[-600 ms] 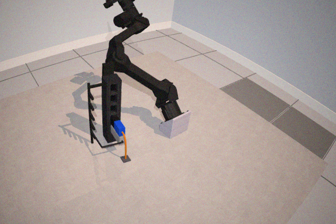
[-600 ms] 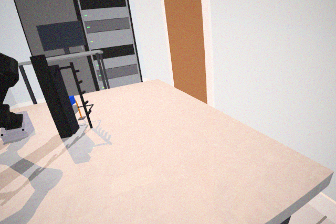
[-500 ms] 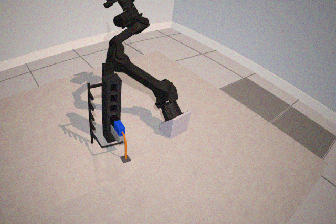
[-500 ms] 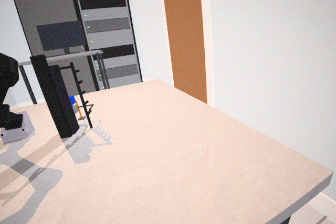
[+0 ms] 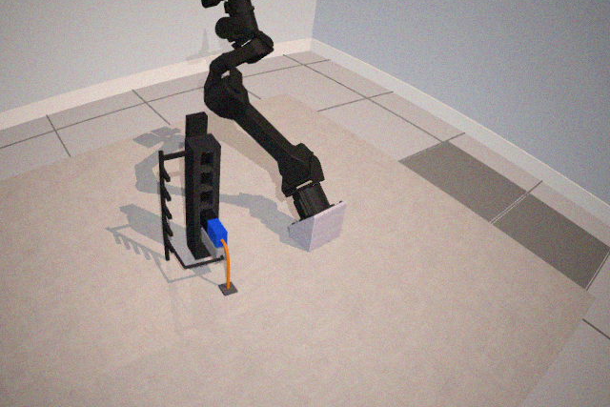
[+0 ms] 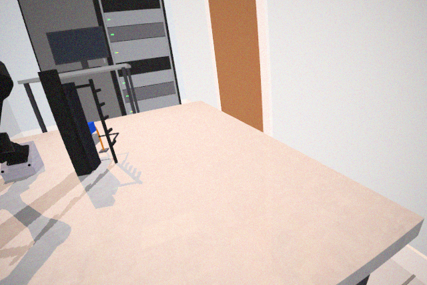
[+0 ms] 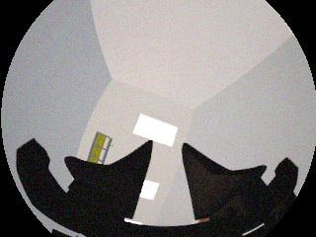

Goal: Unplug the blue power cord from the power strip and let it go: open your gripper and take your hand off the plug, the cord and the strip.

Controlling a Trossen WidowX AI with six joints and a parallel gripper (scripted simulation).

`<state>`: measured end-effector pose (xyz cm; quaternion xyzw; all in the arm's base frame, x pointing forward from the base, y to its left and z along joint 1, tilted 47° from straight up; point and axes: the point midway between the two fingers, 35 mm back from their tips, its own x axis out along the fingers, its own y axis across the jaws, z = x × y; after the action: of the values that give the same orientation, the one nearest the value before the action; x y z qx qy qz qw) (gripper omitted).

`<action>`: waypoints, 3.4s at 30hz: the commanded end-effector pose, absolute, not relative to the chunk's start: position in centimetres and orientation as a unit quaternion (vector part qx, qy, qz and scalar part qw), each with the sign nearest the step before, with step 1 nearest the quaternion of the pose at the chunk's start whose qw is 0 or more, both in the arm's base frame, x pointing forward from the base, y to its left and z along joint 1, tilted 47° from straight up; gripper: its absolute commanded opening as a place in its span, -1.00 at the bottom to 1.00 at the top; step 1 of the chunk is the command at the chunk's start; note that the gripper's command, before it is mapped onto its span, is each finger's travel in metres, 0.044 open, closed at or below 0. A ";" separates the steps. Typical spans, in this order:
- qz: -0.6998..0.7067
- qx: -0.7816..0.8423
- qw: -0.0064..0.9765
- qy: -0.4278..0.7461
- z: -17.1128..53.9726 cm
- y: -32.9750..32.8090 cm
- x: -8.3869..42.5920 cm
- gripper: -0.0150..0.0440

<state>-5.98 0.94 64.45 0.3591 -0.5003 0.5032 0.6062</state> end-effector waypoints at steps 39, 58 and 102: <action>0.728 0.543 -0.030 -0.418 59.8 -25.9 -9.8 0.05; 0.662 0.566 -0.330 -0.365 53.2 -36.3 3.5 0.05; 0.184 0.529 -0.758 -0.334 29.7 -18.4 43.7 0.05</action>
<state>42.34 -21.13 30.52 0.5334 -0.3369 0.2119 -0.7464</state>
